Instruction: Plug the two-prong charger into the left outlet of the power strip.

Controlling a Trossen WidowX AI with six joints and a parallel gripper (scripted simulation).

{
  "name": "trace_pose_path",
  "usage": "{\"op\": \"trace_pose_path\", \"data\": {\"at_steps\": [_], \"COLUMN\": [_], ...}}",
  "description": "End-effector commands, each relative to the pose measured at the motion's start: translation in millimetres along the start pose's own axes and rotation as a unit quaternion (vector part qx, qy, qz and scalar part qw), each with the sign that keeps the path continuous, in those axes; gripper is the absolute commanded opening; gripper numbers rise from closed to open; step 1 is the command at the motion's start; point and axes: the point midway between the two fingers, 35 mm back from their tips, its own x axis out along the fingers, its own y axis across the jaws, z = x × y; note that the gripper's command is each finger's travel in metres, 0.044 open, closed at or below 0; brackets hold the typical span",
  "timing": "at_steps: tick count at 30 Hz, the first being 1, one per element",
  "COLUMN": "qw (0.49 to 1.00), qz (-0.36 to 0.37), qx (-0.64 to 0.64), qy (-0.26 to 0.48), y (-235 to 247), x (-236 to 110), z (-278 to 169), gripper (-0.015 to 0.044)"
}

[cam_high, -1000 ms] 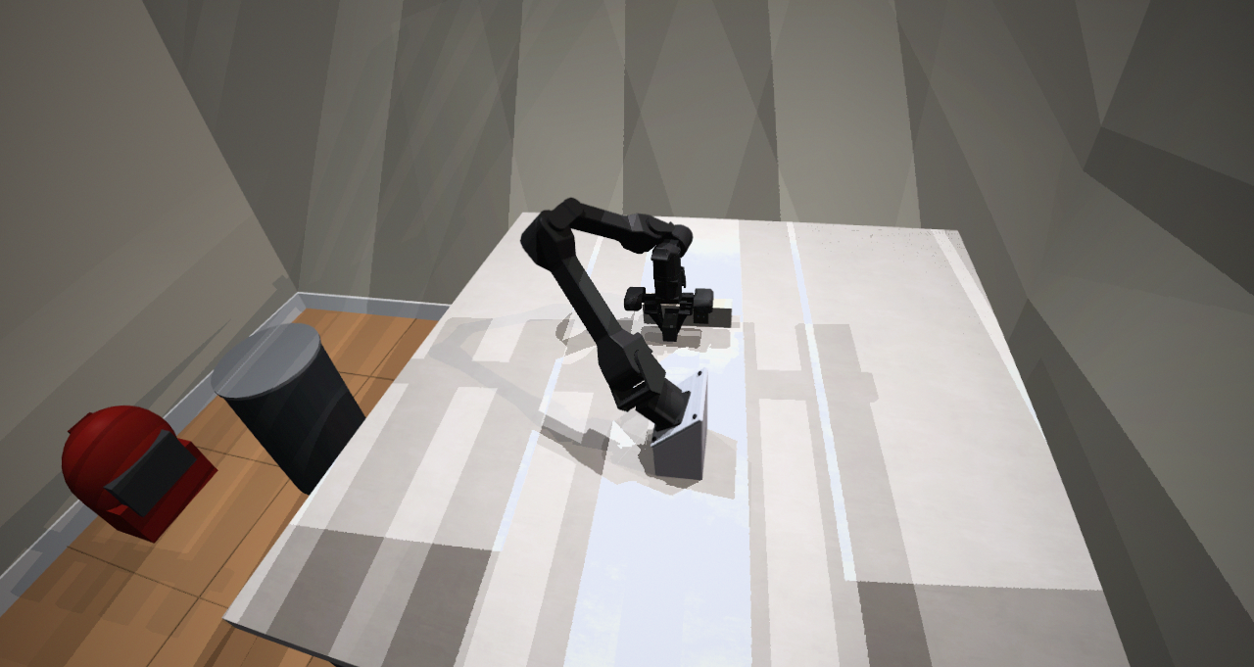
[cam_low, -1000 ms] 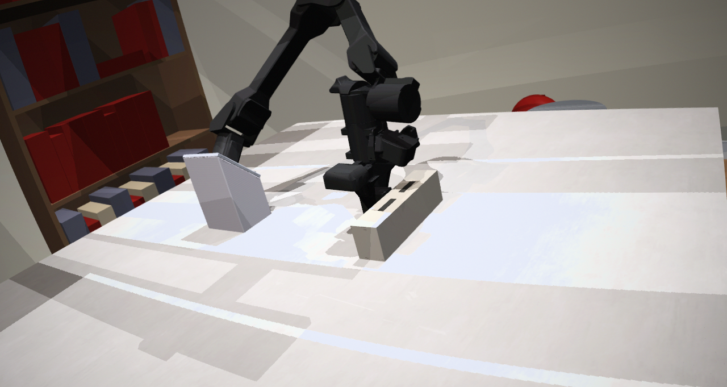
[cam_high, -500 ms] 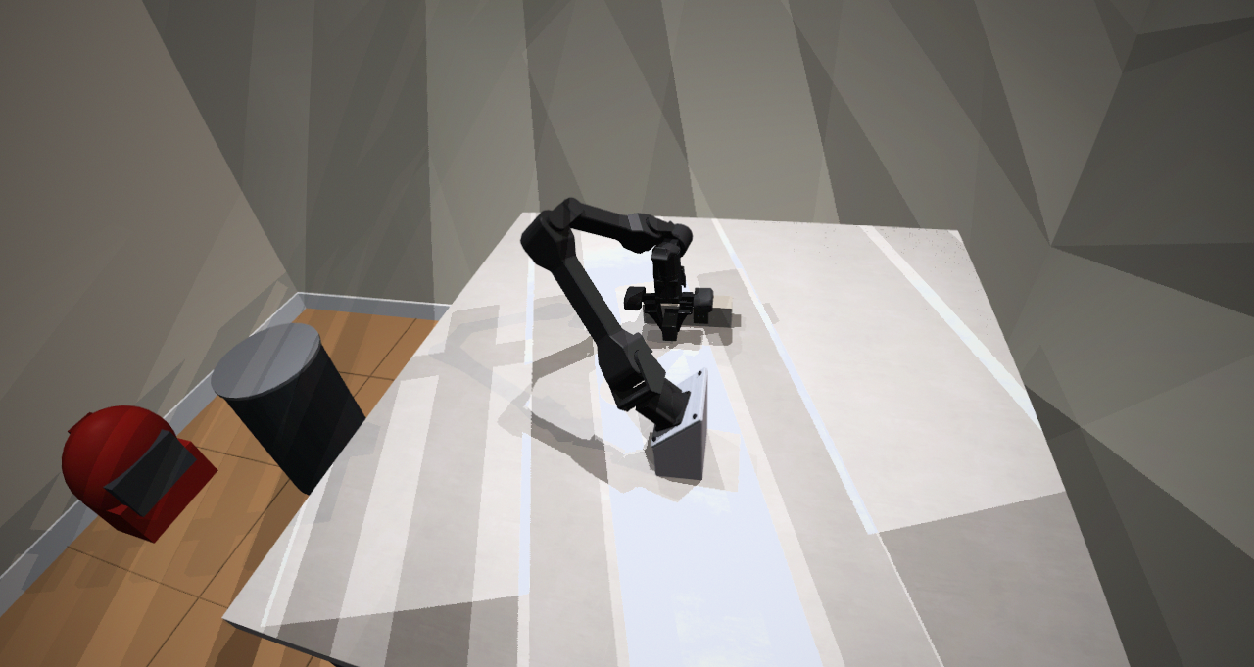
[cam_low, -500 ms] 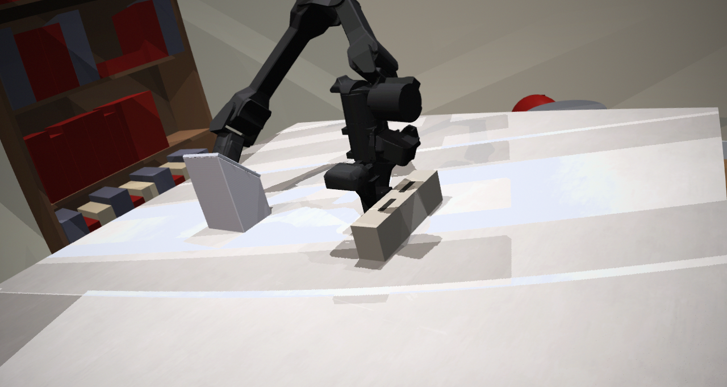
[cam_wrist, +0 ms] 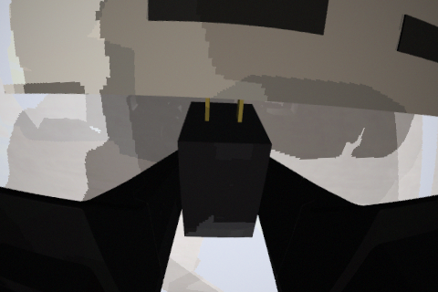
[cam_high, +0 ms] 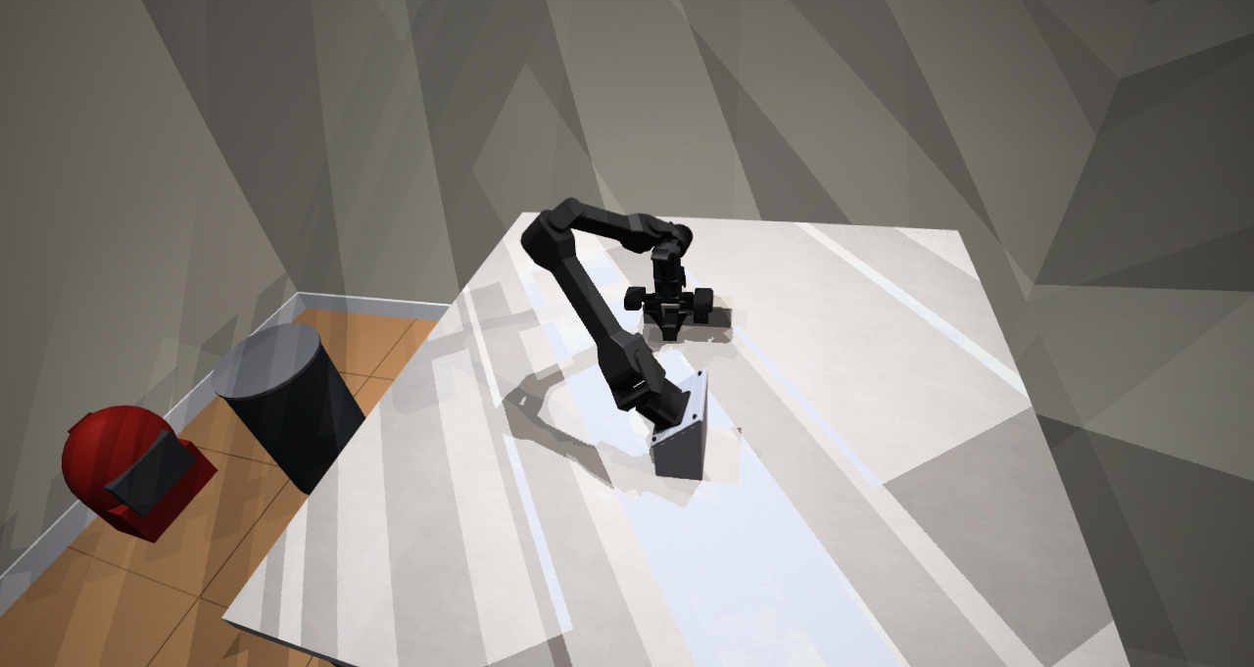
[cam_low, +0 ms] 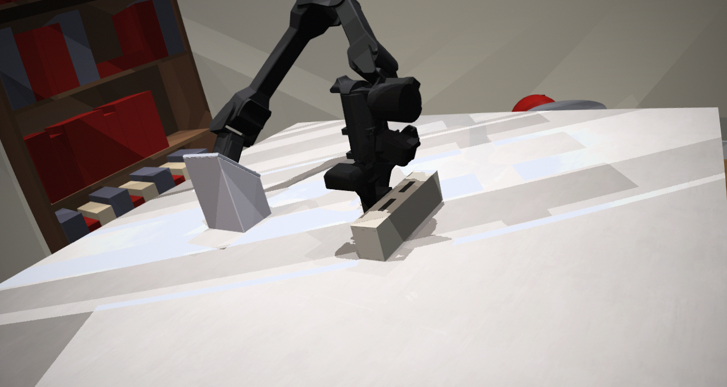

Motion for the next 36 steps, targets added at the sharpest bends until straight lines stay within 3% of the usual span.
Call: {"op": "trace_pose_path", "data": {"at_steps": [1, 36], "qw": [1.000, 1.000], "qz": [0.003, 0.003], "qx": [0.004, 0.004], "qy": [0.000, -0.001], "y": [0, 0], "x": [0, 0], "z": [0, 11], "gripper": [0.0000, 0.0000]}}
